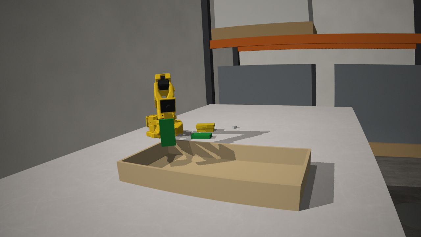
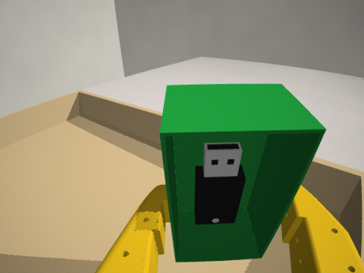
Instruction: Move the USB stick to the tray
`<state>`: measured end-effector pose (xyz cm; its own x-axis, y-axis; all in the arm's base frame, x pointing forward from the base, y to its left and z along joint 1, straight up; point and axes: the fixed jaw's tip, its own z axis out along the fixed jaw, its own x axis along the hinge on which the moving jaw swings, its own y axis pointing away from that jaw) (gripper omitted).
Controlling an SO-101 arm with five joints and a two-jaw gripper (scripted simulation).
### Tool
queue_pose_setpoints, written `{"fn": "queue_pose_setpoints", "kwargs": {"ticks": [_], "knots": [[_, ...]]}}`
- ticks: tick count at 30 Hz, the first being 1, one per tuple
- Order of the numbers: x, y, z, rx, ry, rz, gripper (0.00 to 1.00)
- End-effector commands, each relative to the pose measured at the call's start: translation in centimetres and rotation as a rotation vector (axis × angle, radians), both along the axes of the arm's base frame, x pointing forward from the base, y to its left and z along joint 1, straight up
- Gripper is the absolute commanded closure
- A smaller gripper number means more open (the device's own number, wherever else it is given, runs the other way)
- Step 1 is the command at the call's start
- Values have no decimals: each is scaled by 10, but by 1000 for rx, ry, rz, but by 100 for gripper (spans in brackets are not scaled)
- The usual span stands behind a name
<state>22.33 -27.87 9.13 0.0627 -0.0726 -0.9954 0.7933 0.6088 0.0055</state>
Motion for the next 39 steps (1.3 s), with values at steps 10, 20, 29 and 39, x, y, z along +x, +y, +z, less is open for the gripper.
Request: {"fn": "queue_pose_setpoints", "kwargs": {"ticks": [10,20,29,39], "knots": [[-1,-4,19,-70,-39,-10,80],[-1,-4,19,-70,-39,-10,80],[-1,-4,19,-72,-40,-10,80],[-3,0,23,-105,-64,-10,80]]}}
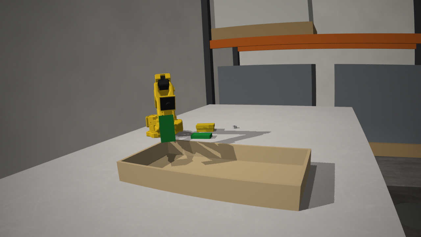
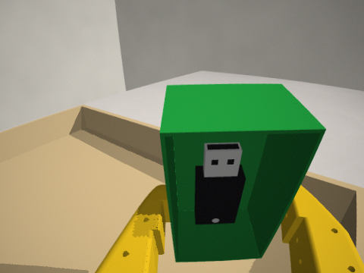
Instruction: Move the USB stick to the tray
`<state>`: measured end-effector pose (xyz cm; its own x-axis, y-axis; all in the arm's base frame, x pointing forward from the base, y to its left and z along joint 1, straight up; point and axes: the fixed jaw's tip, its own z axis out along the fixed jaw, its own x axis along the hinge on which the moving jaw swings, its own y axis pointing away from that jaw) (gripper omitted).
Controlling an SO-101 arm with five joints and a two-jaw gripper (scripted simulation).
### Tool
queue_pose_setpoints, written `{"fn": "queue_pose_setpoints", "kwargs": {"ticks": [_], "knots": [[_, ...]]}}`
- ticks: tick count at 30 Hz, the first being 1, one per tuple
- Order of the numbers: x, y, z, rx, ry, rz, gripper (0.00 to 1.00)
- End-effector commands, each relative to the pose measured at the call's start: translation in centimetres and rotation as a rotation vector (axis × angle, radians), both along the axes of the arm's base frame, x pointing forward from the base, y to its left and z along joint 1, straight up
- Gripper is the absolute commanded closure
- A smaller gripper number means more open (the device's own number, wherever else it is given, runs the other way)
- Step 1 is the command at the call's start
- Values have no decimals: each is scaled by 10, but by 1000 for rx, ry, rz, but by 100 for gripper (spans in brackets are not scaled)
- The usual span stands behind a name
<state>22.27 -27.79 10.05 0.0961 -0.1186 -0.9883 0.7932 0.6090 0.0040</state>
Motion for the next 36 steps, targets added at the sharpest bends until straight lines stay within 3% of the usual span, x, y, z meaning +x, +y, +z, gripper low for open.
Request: {"fn": "queue_pose_setpoints", "kwargs": {"ticks": [1,36], "knots": [[-3,-1,14,-59,-30,-10,80],[-6,3,19,-95,-56,-11,80]]}}
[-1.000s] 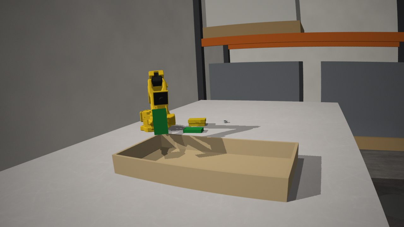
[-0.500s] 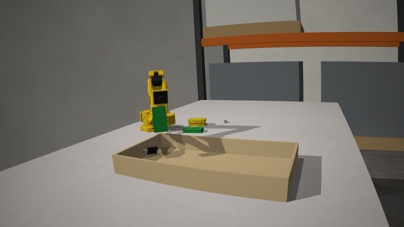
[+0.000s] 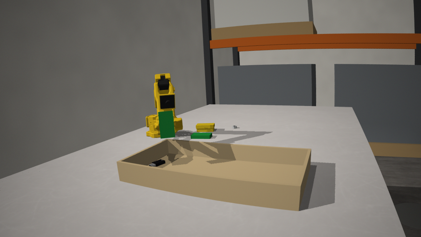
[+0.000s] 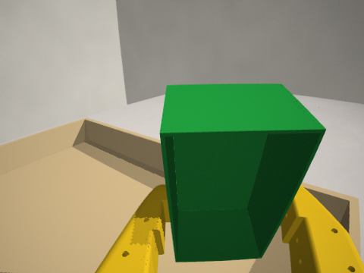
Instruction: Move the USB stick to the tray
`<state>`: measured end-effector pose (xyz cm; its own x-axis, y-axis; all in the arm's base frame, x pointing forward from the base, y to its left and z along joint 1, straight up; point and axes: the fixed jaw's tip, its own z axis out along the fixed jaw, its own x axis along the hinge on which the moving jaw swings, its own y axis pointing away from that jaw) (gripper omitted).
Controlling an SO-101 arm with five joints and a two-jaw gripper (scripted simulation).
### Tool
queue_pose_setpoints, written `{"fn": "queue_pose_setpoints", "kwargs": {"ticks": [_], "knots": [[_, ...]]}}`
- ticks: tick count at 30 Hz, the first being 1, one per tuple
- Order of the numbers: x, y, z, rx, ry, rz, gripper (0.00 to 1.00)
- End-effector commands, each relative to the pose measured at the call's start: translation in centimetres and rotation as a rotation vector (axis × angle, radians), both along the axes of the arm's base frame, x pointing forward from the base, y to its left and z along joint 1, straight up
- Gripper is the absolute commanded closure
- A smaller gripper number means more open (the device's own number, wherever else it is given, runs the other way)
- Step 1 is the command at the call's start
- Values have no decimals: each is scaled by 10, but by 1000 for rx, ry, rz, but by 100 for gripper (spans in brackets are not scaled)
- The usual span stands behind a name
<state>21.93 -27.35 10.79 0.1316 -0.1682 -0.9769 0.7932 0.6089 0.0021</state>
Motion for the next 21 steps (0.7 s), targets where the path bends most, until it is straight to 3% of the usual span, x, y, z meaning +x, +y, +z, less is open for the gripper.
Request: {"fn": "queue_pose_setpoints", "kwargs": {"ticks": [1,21], "knots": [[-2,-1,12,-44,-20,-11,80],[-2,-2,9,-20,-3,-10,80]]}}
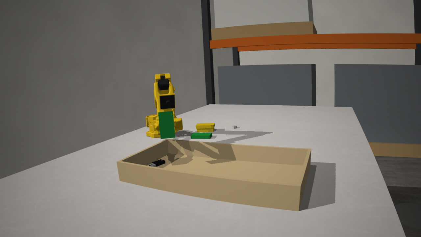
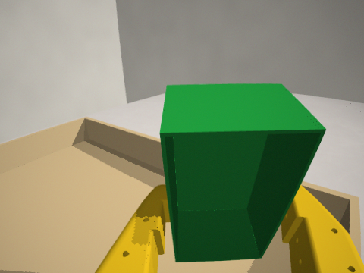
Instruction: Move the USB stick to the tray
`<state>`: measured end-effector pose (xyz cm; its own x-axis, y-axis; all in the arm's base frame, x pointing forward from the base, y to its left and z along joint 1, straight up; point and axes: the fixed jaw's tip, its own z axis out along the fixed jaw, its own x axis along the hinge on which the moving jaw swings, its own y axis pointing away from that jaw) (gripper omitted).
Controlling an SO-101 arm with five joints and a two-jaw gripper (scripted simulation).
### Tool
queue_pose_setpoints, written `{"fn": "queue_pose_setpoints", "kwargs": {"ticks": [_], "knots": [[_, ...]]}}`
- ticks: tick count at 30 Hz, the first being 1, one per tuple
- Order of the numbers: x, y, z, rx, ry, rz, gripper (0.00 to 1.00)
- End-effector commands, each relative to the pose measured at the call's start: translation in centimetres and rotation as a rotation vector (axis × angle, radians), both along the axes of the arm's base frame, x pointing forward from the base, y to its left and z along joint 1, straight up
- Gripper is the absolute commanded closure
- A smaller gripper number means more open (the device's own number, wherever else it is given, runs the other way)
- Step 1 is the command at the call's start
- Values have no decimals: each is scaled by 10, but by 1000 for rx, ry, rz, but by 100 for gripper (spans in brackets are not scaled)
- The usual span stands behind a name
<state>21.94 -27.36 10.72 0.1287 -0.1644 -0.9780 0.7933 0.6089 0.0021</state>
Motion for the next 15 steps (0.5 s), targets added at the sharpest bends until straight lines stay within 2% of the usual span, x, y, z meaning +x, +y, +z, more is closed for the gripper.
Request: {"fn": "queue_pose_setpoints", "kwargs": {"ticks": [1,15], "knots": [[-1,-3,9,-21,-3,-10,80],[1,-5,1,39,39,-10,80]]}}
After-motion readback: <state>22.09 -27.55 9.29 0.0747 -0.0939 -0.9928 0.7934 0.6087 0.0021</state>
